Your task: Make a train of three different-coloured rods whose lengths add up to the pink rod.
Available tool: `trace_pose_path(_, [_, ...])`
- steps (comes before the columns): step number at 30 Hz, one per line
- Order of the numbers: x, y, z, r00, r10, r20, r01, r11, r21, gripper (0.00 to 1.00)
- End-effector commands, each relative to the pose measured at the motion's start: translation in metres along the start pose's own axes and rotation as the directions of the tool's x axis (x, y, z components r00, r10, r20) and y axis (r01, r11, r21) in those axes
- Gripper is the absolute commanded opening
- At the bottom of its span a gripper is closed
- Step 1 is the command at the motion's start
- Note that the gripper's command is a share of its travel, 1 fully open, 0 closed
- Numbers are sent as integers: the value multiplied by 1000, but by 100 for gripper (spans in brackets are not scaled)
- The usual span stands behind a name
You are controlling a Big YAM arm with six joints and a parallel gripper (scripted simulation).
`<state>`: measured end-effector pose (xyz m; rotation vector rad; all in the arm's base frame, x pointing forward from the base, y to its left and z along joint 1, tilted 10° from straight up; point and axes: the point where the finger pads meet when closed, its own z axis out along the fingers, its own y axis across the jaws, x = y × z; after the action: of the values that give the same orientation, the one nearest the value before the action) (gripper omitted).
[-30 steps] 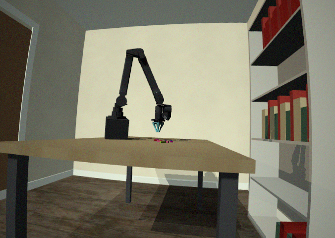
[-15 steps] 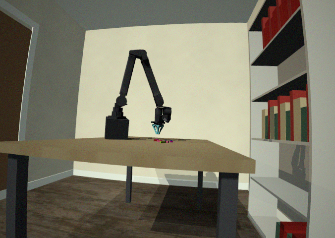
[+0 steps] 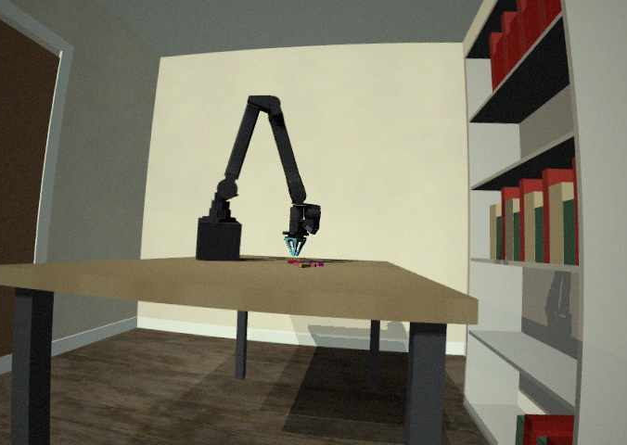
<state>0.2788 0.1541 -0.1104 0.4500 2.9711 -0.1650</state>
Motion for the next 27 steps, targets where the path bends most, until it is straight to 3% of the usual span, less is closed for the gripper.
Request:
trace_pose_path(1, [-5, -1, 5, 1000, 3, 7, -3, 1000, -3, 23])
trace_pose_path(8, [-8, 1, 3, 1000, 9, 17, -8, 1000, -16, 23])
trace_pose_path(13, [-4, -2, 11, 1000, 4, 3, -4, 1000, 1, 23])
trace_pose_path(16, [-8, 2, 7, 1000, 8, 17, -7, 1000, -15, 23])
trace_pose_path(27, [-6, -1, 8, 1000, 6, 9, -6, 1000, -6, 23])
